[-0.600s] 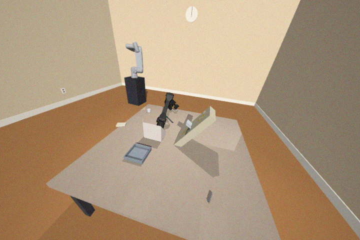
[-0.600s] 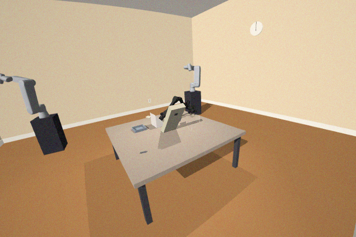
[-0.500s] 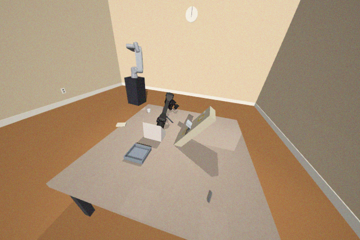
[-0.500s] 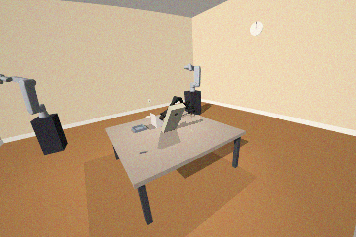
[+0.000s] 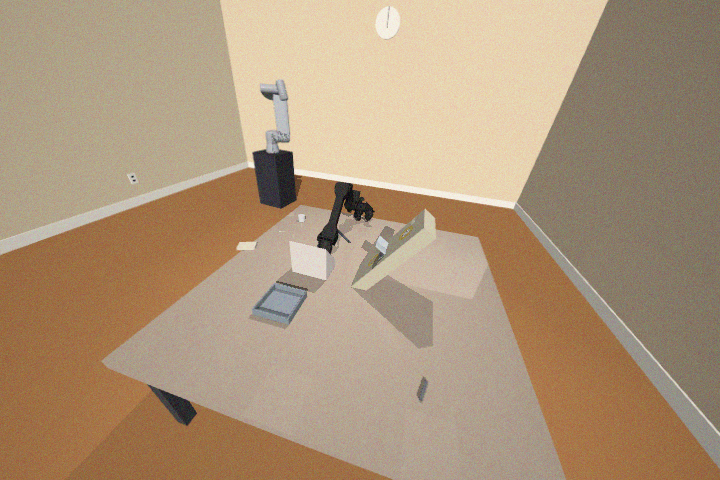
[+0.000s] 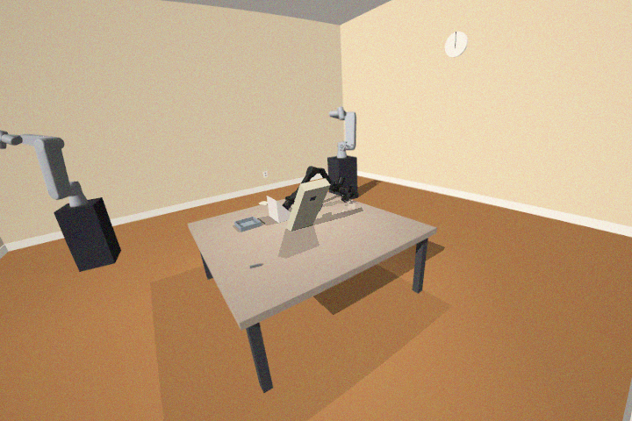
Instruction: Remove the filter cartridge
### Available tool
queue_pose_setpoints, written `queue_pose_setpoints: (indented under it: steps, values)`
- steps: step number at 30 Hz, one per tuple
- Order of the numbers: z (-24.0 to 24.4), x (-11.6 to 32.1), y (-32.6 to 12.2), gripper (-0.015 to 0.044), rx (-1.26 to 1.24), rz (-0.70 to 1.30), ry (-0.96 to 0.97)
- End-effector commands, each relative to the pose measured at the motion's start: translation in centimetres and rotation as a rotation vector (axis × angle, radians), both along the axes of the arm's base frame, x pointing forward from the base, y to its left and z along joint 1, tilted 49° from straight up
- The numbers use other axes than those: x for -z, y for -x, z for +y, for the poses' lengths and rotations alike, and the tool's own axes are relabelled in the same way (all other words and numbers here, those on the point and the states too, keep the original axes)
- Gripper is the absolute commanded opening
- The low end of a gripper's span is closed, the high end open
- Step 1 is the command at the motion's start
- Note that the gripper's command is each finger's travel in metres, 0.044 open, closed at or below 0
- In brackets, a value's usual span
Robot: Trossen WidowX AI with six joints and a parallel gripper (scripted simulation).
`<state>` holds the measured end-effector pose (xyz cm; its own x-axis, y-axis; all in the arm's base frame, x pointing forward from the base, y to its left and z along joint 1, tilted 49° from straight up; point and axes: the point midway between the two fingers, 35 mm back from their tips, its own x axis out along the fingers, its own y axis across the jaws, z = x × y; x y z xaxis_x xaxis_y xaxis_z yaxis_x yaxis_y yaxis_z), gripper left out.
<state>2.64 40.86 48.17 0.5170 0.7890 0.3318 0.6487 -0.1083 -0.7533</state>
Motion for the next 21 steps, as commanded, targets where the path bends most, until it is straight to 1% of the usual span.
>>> queue_pose_setpoints:
  steps: [1,11,21]
  values:
    - [0.3,0.5,-3.3,0.0101,0.018,0.037,-0.01]
    - [-0.2,1.8,-11.4,0.0101,0.073,0.138,-0.032]
    - [-2.6,3.5,-19.7,0.0101,0.135,0.268,-0.064]
